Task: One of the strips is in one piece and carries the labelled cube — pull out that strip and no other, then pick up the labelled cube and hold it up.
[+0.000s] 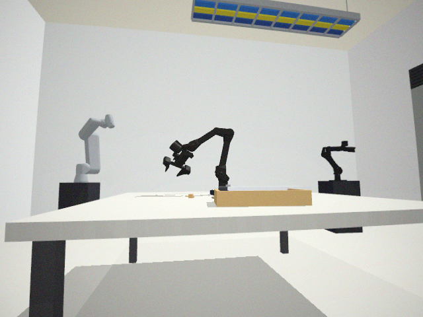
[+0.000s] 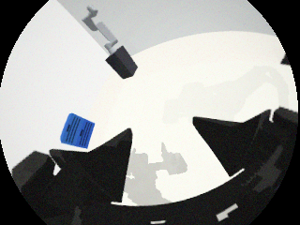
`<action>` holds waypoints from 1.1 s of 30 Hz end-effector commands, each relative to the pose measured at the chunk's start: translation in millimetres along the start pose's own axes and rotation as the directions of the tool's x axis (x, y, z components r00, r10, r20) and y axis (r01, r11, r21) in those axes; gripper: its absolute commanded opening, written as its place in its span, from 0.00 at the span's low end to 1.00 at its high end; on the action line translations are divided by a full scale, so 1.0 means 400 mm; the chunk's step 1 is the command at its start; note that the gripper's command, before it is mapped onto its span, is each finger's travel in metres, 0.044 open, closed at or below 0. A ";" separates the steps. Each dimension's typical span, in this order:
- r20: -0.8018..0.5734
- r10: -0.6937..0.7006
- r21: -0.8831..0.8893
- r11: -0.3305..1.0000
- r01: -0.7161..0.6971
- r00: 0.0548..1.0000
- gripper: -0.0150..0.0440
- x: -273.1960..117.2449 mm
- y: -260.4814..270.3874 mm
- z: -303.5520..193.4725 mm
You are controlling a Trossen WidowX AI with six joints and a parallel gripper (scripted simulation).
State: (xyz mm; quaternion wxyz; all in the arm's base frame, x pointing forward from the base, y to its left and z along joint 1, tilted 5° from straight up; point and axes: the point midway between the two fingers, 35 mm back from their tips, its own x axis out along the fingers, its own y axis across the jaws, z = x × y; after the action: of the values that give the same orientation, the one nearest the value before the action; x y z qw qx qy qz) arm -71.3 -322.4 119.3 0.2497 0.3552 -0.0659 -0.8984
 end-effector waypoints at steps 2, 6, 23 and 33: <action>-0.184 0.242 -0.254 0.924 -0.284 0.952 0.93 -0.144 0.118 -0.142; -0.305 0.375 -0.374 0.798 -0.472 0.875 0.93 -0.263 0.163 -0.237; -0.857 0.450 -0.387 -0.241 -0.890 0.251 0.93 -0.827 0.040 -0.555; -0.979 0.180 -0.074 -0.745 -0.663 -0.093 0.93 -1.078 -0.196 -0.599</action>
State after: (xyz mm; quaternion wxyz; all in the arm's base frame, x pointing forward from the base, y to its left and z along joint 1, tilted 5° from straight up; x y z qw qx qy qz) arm 320.0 -76.1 170.9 0.9228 0.1404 0.3184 -0.1651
